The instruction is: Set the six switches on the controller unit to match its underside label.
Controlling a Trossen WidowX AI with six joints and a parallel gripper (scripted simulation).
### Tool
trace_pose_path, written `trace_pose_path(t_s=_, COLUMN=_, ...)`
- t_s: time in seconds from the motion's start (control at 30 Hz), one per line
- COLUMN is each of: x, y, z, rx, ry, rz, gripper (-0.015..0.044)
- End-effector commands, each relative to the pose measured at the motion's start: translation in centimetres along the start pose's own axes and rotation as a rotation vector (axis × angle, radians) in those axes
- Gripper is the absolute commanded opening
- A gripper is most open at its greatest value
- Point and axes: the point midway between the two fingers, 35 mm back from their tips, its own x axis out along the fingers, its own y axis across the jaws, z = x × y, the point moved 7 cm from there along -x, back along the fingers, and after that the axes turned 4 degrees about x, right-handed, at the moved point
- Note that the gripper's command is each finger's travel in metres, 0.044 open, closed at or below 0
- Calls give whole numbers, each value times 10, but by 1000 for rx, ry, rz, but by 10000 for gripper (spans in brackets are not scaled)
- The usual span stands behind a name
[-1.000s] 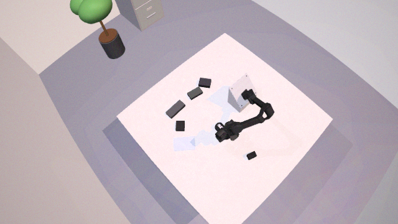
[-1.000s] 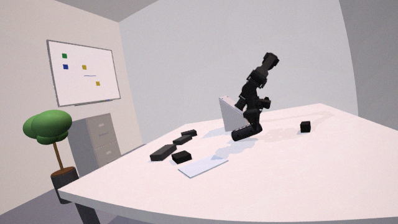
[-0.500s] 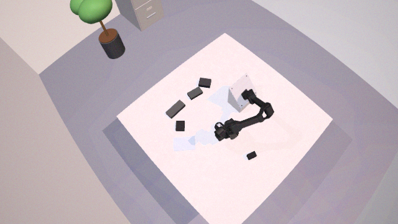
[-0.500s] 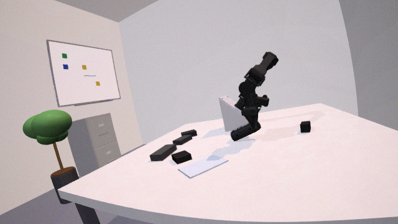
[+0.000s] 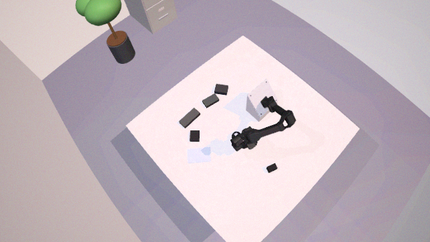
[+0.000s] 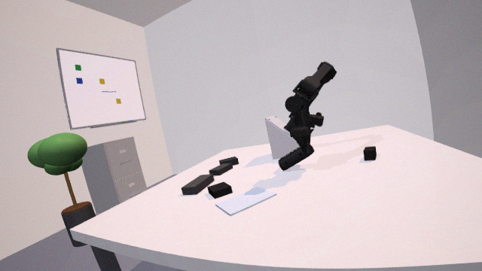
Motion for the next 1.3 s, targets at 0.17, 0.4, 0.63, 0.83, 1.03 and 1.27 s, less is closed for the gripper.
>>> trace_pose_path(t_s=0.17, x=-7, y=-2, z=-6, rx=-2, ry=5, rz=-8, gripper=336)
trace_pose_path(t_s=0.4, x=-11, y=-2, z=-10, rx=-2, ry=6, rz=-8, gripper=336)
trace_pose_path(t_s=0.63, x=-15, y=-2, z=-14, rx=-2, ry=6, rz=-8, gripper=336)
trace_pose_path(t_s=0.83, x=-19, y=-3, z=-18, rx=-2, ry=6, rz=-8, gripper=336)
trace_pose_path(t_s=1.03, x=-22, y=-3, z=-21, rx=-2, ry=7, rz=-8, gripper=336)
trace_pose_path(t_s=1.27, x=-25, y=-3, z=-26, rx=-2, ry=7, rz=-8, gripper=336)
